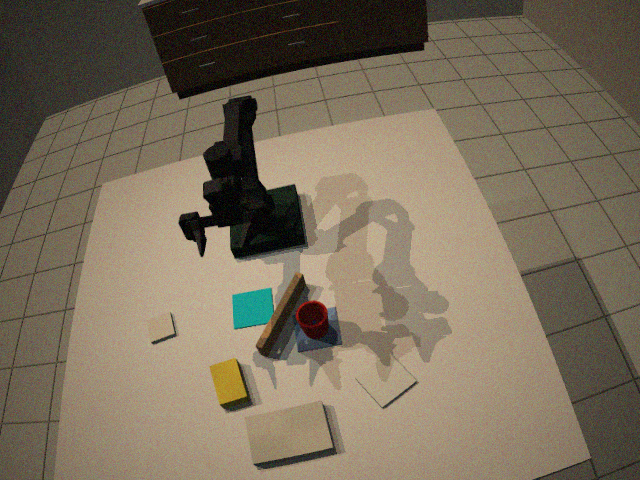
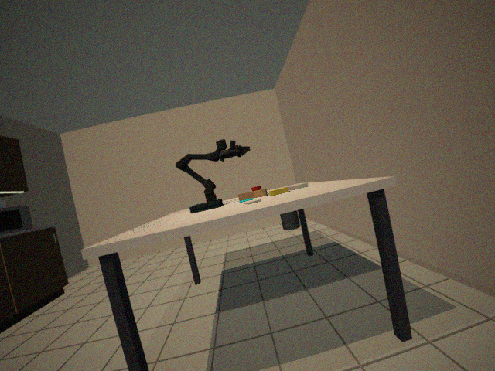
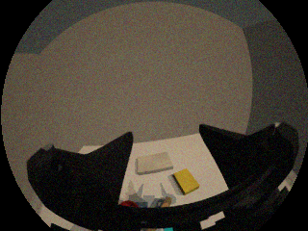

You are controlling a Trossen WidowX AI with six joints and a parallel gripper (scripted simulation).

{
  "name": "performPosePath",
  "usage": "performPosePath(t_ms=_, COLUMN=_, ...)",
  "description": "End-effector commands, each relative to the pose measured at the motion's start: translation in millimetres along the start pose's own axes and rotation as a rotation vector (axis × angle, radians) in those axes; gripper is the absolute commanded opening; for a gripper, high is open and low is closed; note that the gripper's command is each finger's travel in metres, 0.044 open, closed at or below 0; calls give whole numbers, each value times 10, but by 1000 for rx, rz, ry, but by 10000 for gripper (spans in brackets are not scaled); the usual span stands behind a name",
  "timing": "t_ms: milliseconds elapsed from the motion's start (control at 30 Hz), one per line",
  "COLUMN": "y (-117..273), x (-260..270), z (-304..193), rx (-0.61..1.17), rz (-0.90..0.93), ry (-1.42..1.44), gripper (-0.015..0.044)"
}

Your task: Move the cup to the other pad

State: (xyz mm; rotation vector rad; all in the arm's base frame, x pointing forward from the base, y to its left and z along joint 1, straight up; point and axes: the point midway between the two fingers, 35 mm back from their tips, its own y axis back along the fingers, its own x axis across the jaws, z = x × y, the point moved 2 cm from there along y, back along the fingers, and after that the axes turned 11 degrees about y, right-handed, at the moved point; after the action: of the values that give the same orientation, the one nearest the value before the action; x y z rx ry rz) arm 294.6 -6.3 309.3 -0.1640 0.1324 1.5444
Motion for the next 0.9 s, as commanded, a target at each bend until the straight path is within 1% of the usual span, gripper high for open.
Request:
performPosePath(t_ms=0, y=-16, x=12, z=-15, rx=12, rz=5, ry=-11, gripper=374)
performPosePath(t_ms=67, y=-133, x=110, z=-136, rx=112, rz=43, ry=-95, gripper=321)
performPosePath(t_ms=200, y=-380, x=441, z=-530, rx=436, rz=102, ry=-330, gripper=216)
performPosePath(t_ms=267, y=-442, x=614, z=-731, rx=605, rz=100, ry=-432, gripper=164)
performPosePath(t_ms=300, y=-458, x=701, z=-830, rx=690, rz=90, ry=-478, gripper=148)
performPosePath(t_ms=467, y=-413, x=1090, z=-1270, rx=1104, rz=-52, ry=-668, gripper=148)
performPosePath(t_ms=633, y=-206, x=1411, z=-1607, rx=1471, rz=-345, ry=-751, gripper=148)
performPosePath(t_ms=700, y=-128, x=1473, z=-1674, rx=1550, rz=-443, ry=-752, gripper=148)
performPosePath(t_ms=867, y=-118, x=1480, z=-1681, rx=1560, rz=-456, ry=-752, gripper=148)
